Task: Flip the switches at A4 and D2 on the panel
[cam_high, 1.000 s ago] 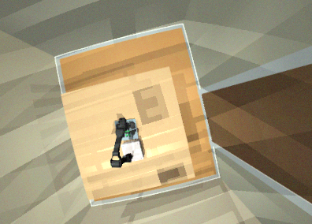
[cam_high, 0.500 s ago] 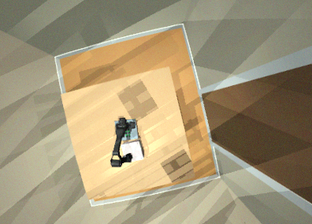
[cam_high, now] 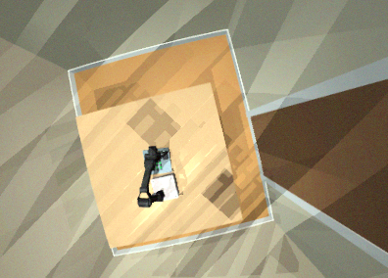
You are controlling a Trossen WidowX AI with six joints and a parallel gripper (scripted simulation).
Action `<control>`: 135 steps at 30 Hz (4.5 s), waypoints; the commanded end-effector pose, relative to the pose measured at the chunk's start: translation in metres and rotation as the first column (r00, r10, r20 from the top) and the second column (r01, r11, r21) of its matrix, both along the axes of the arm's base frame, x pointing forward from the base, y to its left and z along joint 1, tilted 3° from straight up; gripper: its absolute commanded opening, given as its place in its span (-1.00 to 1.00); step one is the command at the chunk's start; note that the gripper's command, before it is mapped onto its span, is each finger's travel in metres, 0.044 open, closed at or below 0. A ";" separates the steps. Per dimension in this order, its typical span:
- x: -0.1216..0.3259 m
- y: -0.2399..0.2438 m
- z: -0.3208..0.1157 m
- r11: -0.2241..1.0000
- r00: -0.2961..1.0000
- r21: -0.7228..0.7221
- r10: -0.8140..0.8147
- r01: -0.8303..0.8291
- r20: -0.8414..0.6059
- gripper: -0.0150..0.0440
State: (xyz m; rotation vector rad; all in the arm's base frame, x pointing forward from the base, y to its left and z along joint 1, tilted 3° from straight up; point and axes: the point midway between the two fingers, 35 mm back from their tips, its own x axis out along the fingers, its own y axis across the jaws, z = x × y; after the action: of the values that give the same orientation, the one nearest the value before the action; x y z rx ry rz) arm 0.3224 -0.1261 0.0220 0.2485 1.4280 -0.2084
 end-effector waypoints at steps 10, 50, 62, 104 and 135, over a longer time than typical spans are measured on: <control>0.000 0.000 -0.002 1.000 1.000 0.000 -0.002 0.002 -0.001 -0.49; -0.039 0.040 0.059 1.000 1.000 -0.005 -0.003 0.003 0.020 -0.49; -0.103 0.097 0.036 1.000 1.000 0.001 -0.003 0.003 0.011 -0.49; -0.095 0.098 -0.015 1.000 1.000 0.007 -0.002 0.002 -0.008 -0.49; -0.095 0.098 -0.019 1.000 1.000 0.007 -0.002 0.002 -0.008 -0.49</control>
State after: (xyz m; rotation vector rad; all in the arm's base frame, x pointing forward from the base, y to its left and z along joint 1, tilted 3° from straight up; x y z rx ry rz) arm 0.2279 -0.0285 0.0034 0.2528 1.4346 -0.2030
